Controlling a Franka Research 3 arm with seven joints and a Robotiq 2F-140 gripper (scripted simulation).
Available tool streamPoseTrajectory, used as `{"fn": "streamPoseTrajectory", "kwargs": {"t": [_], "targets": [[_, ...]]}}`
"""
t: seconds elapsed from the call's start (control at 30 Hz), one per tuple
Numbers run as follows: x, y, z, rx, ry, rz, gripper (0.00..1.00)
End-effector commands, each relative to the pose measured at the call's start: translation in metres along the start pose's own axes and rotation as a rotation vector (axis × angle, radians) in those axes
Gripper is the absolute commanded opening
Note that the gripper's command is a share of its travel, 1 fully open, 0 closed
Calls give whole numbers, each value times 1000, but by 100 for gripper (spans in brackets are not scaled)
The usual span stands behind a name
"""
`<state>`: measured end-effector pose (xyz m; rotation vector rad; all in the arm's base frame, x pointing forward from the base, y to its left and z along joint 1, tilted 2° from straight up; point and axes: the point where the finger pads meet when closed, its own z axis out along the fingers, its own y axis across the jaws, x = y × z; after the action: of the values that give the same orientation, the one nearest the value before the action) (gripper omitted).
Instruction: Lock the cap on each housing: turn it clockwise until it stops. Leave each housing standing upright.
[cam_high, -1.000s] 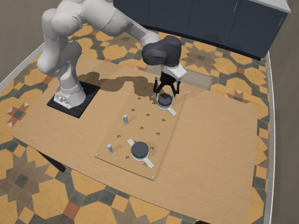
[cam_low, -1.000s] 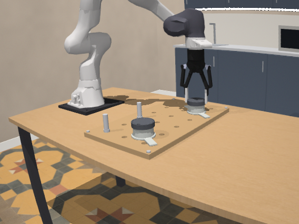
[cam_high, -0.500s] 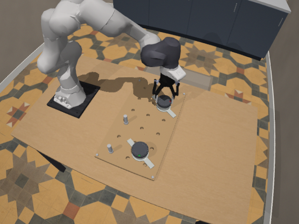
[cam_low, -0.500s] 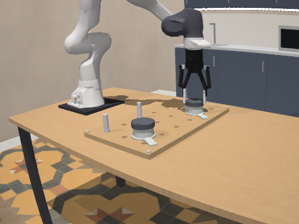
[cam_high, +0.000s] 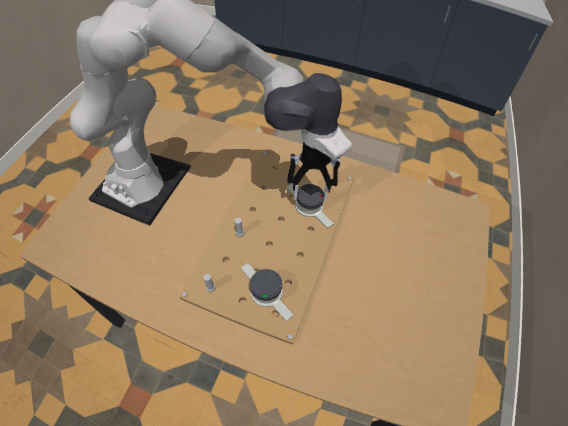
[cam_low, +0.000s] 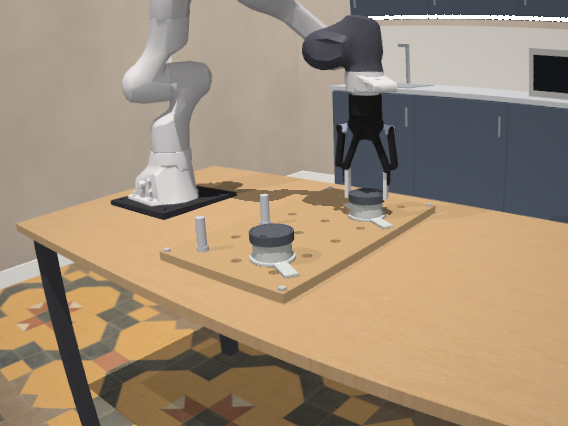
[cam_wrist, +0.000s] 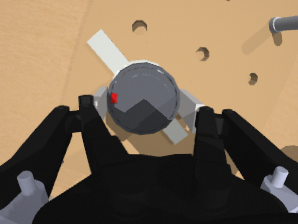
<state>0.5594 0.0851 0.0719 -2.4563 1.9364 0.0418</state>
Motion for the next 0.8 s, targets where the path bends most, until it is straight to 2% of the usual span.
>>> {"fn": "streamPoseTrajectory", "kwargs": {"t": [0.0,0.77], "targets": [[3,2,1,-1,-3,-13,10],[30,10,1,-1,-3,-13,10]]}}
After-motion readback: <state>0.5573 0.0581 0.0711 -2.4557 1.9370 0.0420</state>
